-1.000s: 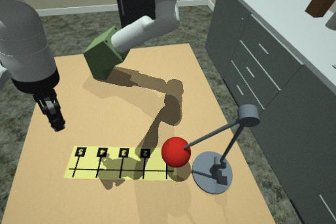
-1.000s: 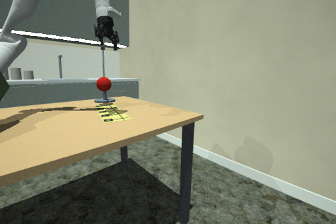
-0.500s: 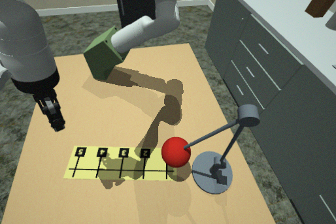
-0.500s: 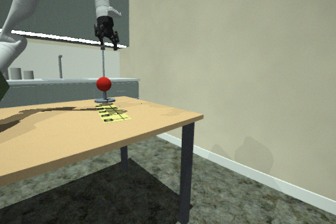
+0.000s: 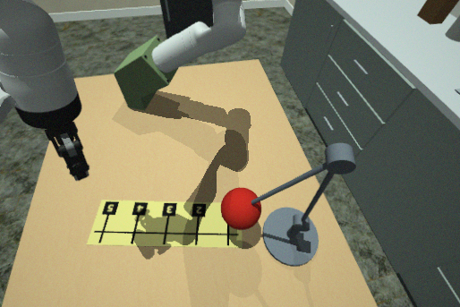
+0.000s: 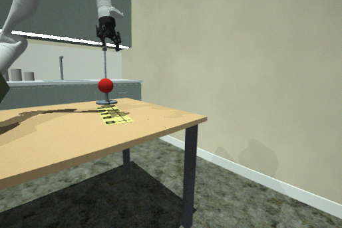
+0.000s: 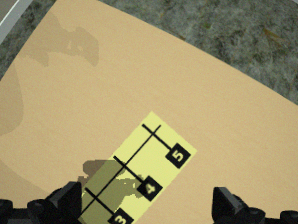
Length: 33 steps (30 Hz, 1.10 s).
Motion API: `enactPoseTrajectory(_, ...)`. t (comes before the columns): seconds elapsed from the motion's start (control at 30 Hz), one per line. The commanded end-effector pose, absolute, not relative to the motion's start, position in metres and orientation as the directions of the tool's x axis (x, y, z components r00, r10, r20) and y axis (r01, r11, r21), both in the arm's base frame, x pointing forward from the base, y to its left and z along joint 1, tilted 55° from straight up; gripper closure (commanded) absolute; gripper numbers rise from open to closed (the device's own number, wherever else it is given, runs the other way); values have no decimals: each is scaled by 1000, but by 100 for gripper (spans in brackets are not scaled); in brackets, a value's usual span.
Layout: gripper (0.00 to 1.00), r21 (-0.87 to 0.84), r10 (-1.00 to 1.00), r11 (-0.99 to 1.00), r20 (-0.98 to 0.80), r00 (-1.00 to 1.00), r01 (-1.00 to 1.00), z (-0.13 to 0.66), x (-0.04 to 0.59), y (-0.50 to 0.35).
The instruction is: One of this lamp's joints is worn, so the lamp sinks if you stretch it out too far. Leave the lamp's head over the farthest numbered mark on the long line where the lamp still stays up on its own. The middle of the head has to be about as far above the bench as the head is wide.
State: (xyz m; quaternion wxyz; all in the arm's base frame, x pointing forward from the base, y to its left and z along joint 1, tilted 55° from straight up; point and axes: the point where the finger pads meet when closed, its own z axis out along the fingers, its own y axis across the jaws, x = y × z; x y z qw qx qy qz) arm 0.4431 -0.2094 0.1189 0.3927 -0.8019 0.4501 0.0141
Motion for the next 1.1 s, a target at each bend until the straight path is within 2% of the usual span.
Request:
enactPoseTrajectory(0.0, 0, -617, -712, -286, -375, 593, -733, 119, 443, -210)
enactPoseTrajectory(0.93, 0, -617, -712, -286, -375, 593, -733, 119, 443, -210)
enactPoseTrajectory(1.07, 0, -608, -682, -233, -454, 573, -759, 133, 443, -198)
